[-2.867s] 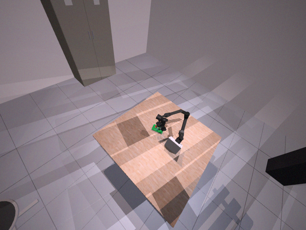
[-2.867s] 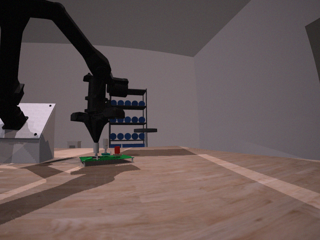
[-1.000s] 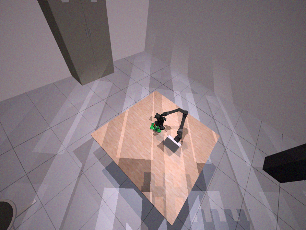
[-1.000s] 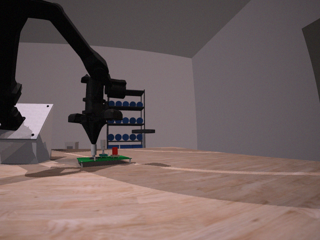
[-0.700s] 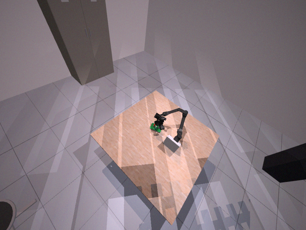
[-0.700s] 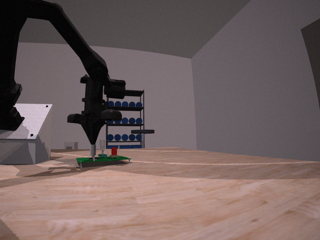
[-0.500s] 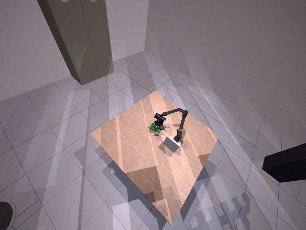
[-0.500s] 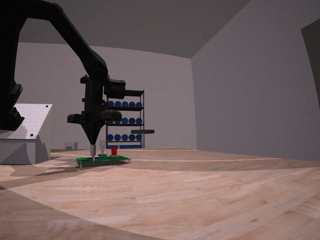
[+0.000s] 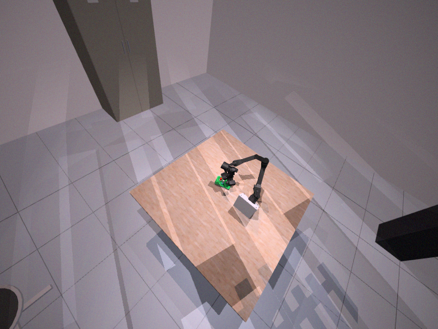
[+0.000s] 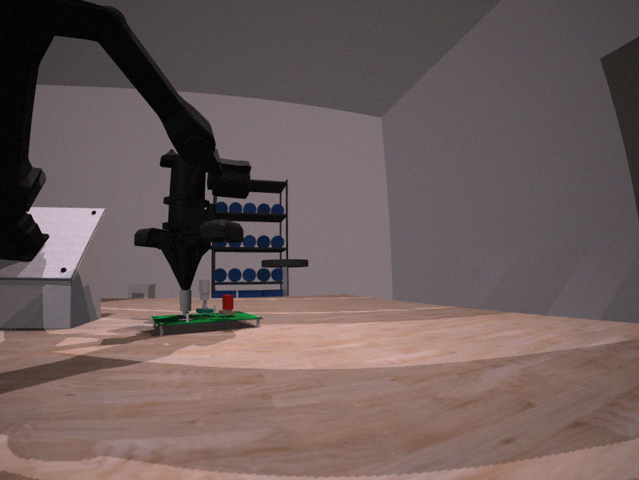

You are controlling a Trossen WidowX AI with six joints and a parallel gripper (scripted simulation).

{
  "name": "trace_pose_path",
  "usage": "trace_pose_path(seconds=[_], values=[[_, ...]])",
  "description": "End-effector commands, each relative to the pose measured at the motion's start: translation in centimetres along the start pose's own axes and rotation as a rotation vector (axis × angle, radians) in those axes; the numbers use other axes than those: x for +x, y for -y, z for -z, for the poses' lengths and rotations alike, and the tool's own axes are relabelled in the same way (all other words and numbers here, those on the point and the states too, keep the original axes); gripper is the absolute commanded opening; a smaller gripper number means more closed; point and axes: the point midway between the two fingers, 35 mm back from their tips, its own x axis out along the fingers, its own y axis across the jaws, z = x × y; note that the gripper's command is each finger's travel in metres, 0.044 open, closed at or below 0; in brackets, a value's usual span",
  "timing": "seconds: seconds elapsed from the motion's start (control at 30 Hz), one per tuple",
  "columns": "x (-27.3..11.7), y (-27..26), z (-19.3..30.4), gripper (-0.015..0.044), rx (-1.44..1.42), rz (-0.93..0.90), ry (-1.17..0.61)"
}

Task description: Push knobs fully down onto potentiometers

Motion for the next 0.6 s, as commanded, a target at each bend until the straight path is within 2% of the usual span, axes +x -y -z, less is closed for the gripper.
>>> trace_pose_path(seconds=[0.0,0.57], values=[[0.73,0.12,0.12,0.0000,0.016,-0.009,-0.009],[0.29,0.13,0.09,0.0000,0.016,-0.009,-0.008]])
